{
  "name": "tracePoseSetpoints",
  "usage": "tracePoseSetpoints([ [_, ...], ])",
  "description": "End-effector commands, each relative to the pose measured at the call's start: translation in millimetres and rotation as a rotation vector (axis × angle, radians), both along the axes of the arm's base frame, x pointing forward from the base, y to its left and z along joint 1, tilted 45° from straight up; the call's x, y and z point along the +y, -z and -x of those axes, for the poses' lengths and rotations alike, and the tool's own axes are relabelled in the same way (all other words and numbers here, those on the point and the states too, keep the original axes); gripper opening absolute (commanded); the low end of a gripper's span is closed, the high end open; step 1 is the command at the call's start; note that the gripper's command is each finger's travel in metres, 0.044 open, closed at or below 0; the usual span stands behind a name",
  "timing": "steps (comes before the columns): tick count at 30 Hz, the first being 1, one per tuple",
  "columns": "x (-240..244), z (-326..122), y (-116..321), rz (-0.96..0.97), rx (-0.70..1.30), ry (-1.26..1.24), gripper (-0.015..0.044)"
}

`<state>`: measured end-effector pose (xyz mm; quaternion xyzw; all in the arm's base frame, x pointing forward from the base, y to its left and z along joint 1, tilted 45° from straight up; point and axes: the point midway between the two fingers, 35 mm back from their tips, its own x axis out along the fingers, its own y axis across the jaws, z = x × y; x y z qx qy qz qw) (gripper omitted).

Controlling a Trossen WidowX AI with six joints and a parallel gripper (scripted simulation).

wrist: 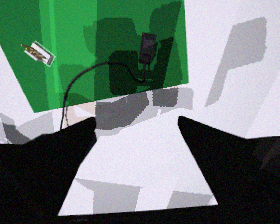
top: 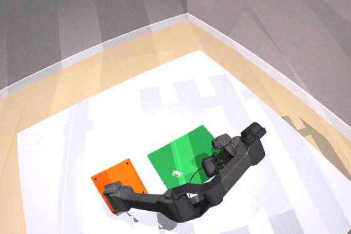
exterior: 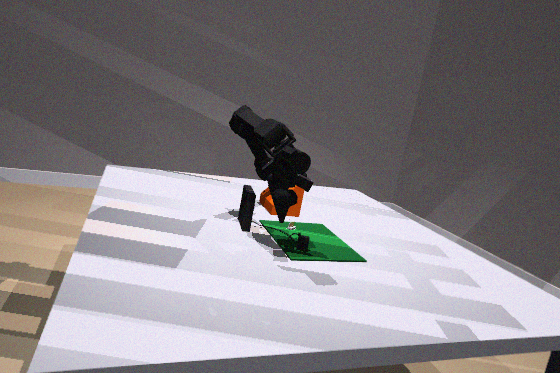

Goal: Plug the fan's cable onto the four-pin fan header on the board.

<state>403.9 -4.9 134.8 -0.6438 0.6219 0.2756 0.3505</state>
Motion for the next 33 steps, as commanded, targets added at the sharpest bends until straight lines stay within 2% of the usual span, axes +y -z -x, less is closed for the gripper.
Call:
tracePoseSetpoints([
  [1, 6, -3, -8, 0.096, -0.057, -0.008, 0.0440],
  [8, 8, -3, -5, 0.059, -0.039, -0.004, 0.0440],
  [13, 89, -8, 7, 0.061, -0.166, 0.068, 0.0440],
  [16, 116, -5, 12, 0.070, -0.212, 0.088, 0.0440],
  [26, 113, -7, 17, 0.073, -0.209, 0.088, 0.0440],
  [33, 60, -20, 71, 0.102, -0.157, 0.072, 0.0440],
])
